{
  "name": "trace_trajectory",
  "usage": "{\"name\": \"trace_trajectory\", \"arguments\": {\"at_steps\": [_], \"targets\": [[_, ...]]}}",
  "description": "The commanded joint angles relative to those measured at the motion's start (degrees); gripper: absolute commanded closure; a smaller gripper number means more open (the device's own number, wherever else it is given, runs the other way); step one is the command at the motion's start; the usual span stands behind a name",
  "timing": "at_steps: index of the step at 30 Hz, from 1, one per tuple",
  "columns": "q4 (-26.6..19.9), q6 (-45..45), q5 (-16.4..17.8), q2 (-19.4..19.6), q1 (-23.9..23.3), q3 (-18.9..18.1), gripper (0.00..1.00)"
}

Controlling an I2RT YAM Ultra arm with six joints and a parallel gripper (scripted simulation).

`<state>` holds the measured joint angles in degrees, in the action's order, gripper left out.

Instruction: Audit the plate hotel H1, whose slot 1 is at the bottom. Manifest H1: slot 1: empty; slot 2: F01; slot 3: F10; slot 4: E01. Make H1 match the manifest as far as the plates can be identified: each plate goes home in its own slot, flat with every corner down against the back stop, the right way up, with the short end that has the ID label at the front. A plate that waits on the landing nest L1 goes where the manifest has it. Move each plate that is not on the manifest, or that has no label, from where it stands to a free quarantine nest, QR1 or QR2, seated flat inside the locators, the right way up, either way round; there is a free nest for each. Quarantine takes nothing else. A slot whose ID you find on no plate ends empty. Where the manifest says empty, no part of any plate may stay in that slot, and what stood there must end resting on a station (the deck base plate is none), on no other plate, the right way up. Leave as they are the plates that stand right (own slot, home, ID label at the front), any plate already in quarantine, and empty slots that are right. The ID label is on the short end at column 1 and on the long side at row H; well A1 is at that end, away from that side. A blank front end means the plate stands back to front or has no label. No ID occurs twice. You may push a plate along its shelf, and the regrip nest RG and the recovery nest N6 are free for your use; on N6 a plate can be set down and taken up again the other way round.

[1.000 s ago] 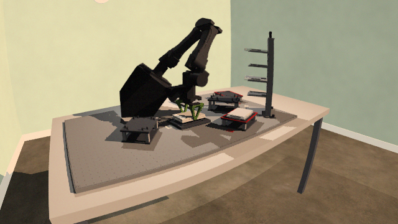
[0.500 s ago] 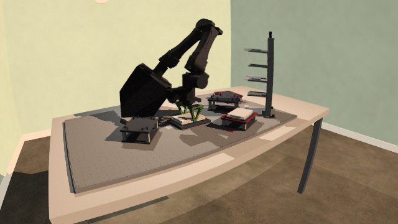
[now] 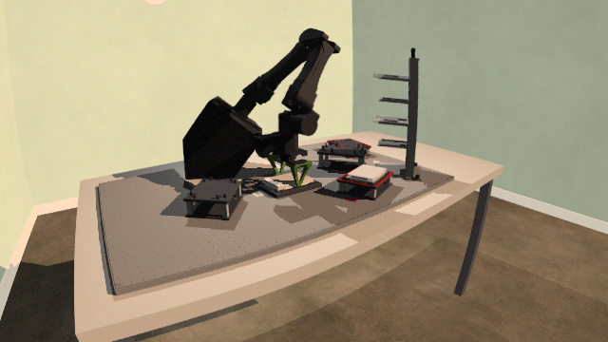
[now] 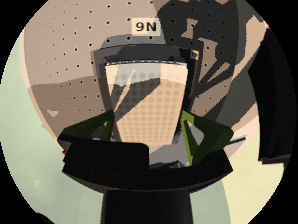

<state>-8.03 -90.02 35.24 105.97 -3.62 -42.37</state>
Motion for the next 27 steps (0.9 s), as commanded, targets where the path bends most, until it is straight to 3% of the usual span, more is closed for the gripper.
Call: {"name": "trace_trajectory", "arguments": {"at_steps": [1,7,22,27], "targets": [[0.3,-0.3,-0.8,-0.1,-0.2,-0.3,0.00],[-2.9,1.2,-0.9,-3.0,-1.8,-1.4,0.00],[-17.9,8.7,1.4,-11.2,-8.1,-3.9,0.00],[-20.7,10.1,1.6,-12.4,-9.3,-4.6,0.00]]}}
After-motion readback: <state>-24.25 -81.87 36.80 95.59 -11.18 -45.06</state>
